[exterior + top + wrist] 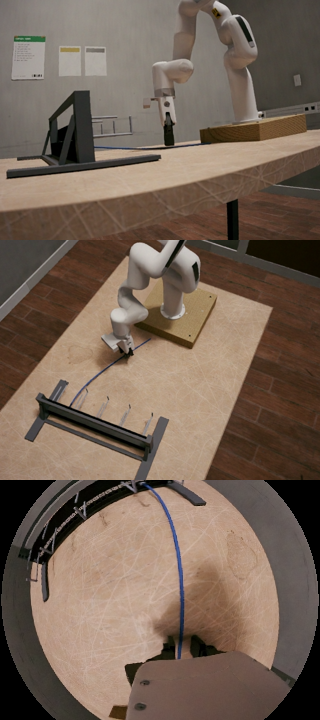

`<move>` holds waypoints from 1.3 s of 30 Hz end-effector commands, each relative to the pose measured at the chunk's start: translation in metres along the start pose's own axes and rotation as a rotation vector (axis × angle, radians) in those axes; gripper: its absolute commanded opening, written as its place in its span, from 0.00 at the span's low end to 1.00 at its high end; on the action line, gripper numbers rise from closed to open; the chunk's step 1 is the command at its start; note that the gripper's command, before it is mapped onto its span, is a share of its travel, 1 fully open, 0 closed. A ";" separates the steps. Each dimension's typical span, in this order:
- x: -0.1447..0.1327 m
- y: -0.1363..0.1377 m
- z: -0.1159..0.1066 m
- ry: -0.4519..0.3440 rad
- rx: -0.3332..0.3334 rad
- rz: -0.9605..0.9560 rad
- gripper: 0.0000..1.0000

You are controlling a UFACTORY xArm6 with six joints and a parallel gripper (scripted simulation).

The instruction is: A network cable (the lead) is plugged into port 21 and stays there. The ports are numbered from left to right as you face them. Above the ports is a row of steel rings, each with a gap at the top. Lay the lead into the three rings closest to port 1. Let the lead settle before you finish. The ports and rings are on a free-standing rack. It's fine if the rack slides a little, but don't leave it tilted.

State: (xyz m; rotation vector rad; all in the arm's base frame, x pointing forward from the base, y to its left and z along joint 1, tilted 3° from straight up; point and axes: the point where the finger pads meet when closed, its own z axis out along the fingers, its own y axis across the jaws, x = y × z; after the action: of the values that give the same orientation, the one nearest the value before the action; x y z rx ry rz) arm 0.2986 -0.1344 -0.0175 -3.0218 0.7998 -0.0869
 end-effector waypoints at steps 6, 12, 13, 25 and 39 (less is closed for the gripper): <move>0.001 0.000 -0.001 0.003 0.000 0.000 0.33; 0.001 0.000 0.000 0.003 0.000 0.000 0.33; 0.001 0.000 0.000 0.003 0.000 0.000 0.33; 0.001 0.000 0.001 0.003 0.000 0.000 0.33; 0.001 0.000 0.005 0.003 0.000 0.000 0.33</move>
State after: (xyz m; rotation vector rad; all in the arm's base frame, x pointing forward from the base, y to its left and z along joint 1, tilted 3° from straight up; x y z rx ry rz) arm 0.2989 -0.1344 -0.0223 -3.0218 0.7998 -0.0868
